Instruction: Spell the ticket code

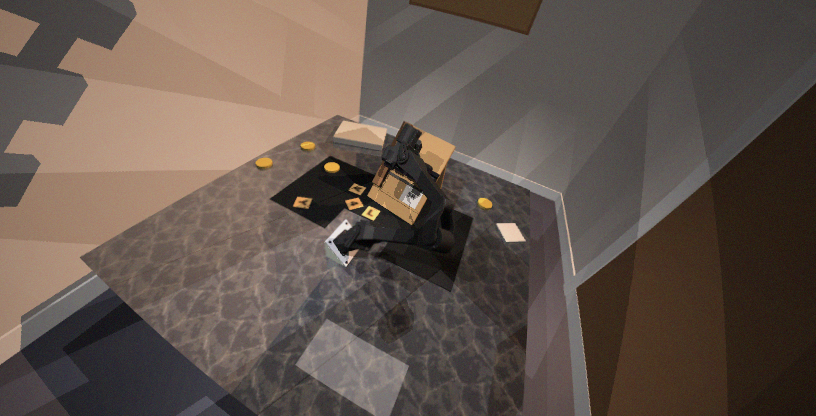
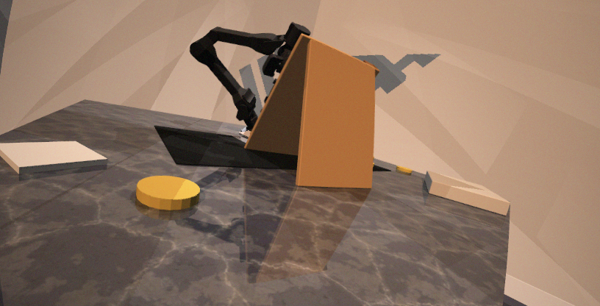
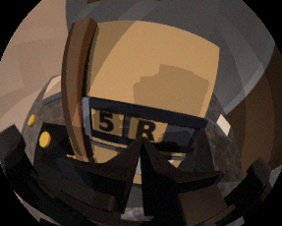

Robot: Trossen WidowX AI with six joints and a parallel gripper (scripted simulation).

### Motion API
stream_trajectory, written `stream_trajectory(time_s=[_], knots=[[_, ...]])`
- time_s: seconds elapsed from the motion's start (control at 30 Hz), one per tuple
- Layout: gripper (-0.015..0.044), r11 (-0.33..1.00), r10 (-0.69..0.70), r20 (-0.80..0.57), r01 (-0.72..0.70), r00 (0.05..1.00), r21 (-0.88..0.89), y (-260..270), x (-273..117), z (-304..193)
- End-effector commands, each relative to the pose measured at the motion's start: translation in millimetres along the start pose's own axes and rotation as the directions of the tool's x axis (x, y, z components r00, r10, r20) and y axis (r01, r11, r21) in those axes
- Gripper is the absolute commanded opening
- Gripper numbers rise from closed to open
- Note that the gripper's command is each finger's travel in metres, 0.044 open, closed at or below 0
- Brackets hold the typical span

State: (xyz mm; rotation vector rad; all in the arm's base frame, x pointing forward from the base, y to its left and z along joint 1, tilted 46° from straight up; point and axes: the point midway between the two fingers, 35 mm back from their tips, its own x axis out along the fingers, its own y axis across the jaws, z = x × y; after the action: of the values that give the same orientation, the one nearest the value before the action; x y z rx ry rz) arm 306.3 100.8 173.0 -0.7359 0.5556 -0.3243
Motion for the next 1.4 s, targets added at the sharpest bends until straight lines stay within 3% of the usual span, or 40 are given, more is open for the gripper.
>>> stream_trajectory(time_s=[0.0,0.17,0.43,1.37], knots=[[0.0,0.999,0.036,-0.144,-0.036,0.989,0.001,-1,7,10],[0.0,0.998,0.062,-0.318,-0.049,0.946,0.048,-8,10,14],[0.0,0.999,-0.013,-0.567,0.035,0.824,0.029,-43,9,11],[0.0,0.999,-0.015,-0.572,0.038,0.82,0.029,-42,13,13]])
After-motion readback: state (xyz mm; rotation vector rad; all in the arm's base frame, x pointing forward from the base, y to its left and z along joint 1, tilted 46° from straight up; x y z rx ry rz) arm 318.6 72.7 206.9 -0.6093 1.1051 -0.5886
